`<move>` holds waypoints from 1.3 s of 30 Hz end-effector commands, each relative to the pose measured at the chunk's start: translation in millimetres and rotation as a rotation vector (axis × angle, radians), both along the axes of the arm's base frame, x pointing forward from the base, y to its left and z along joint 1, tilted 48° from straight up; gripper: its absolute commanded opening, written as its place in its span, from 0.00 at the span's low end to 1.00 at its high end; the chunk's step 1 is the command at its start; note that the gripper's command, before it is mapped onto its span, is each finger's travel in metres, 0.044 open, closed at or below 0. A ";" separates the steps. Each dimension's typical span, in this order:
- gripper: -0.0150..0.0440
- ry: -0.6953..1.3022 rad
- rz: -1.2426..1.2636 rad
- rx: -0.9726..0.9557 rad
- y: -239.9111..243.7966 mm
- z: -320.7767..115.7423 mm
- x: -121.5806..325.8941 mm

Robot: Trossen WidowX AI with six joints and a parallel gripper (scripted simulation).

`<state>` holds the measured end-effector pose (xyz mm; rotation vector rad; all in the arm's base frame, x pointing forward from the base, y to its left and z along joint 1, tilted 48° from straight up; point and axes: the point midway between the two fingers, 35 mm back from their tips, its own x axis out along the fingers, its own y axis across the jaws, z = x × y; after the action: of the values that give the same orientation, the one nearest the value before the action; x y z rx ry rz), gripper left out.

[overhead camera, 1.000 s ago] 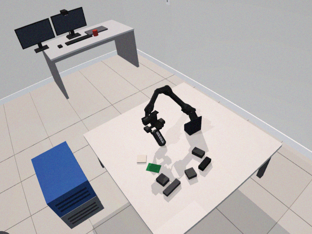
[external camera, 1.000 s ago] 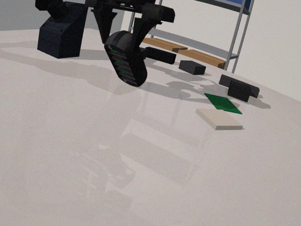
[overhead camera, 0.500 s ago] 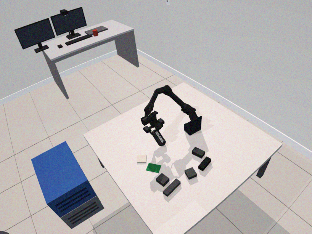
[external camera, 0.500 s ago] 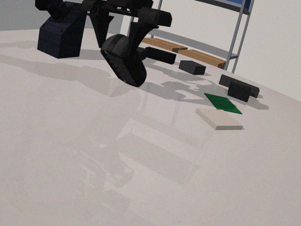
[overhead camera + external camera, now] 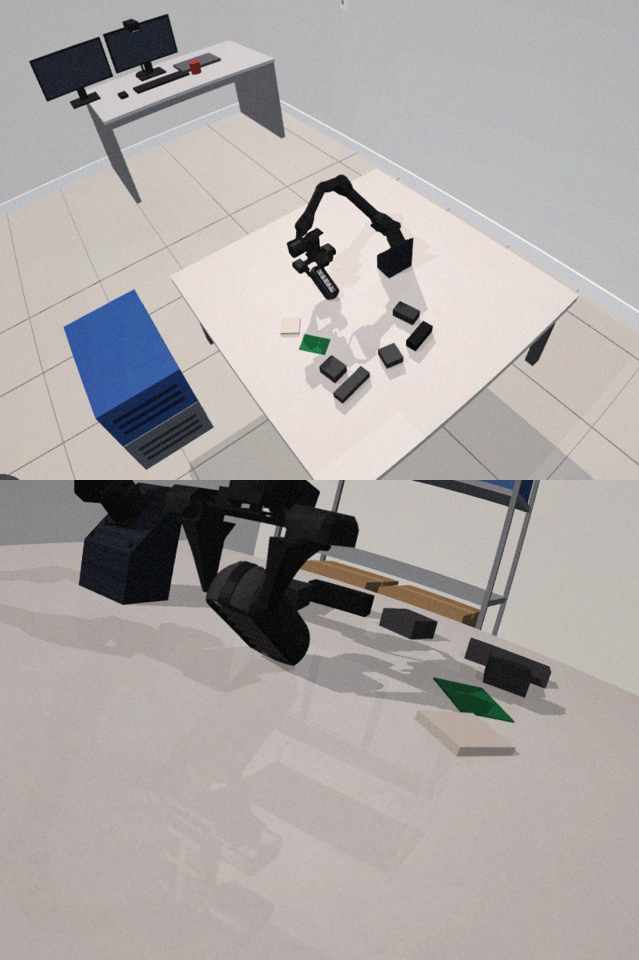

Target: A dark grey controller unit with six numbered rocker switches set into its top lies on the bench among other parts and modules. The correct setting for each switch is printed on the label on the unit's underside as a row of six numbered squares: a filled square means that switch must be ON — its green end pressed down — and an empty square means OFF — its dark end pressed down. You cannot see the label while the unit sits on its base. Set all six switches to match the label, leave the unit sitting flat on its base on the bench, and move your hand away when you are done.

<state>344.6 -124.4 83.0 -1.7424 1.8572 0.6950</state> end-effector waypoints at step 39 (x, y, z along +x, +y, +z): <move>0.83 0.015 0.005 0.008 -30.4 -10.4 -5.0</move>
<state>342.2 -156.6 77.5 -1.7390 1.8628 0.6899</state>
